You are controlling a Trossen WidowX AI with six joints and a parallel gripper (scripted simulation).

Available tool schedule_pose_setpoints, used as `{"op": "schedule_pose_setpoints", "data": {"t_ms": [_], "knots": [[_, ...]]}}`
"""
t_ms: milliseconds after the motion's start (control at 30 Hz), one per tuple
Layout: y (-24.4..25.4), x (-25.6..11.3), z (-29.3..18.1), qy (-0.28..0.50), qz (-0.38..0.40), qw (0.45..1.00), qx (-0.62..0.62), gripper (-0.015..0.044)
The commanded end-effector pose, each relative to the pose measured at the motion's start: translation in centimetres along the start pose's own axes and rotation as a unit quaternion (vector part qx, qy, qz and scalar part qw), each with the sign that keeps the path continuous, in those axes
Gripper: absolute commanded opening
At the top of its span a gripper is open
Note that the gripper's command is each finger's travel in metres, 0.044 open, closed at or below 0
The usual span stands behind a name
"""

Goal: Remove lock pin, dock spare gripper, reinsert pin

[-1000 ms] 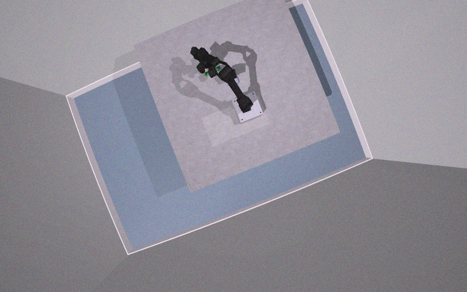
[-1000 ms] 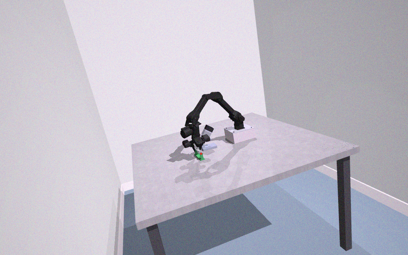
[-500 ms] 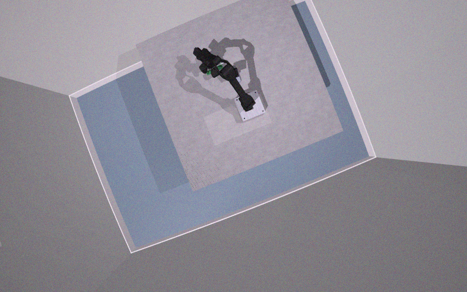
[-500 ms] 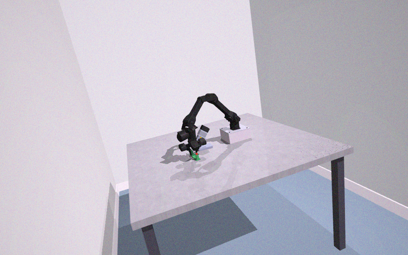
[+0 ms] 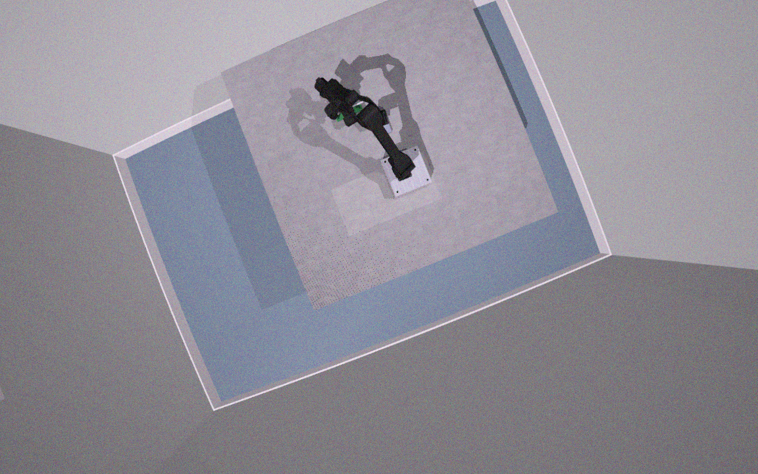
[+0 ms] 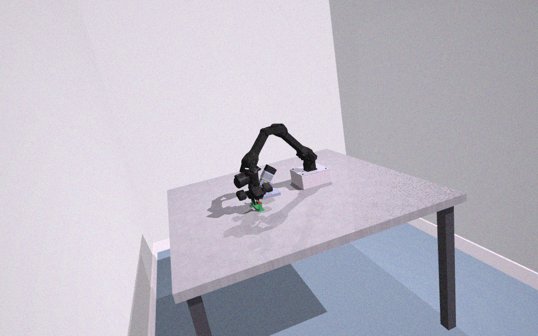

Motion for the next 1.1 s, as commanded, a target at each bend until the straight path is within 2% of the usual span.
{"op": "schedule_pose_setpoints", "data": {"t_ms": [0, 333, 867, 1067], "knots": [[0.0, 0.1, 0.1, -0.002, 0.000, 1.000, -0.001, 0.0000], [0.0, -0.3, 0.0, -0.002, 0.000, 1.000, -0.001, 0.0000], [0.3, -6.6, -1.7, -0.002, 0.000, 1.000, -0.001, 0.0000], [0.2, -6.0, -1.6, 0.000, 0.001, 1.000, -0.001, 0.0000]]}}
Point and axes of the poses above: the point midway between the two fingers, 35 mm back from their tips, its own x axis out along the fingers, its own y axis across the jaws, z = x × y, the point moved 2 cm from there along -x, back along the fingers, and after that the axes turned 10 degrees about -x, right-handed, at the moved point
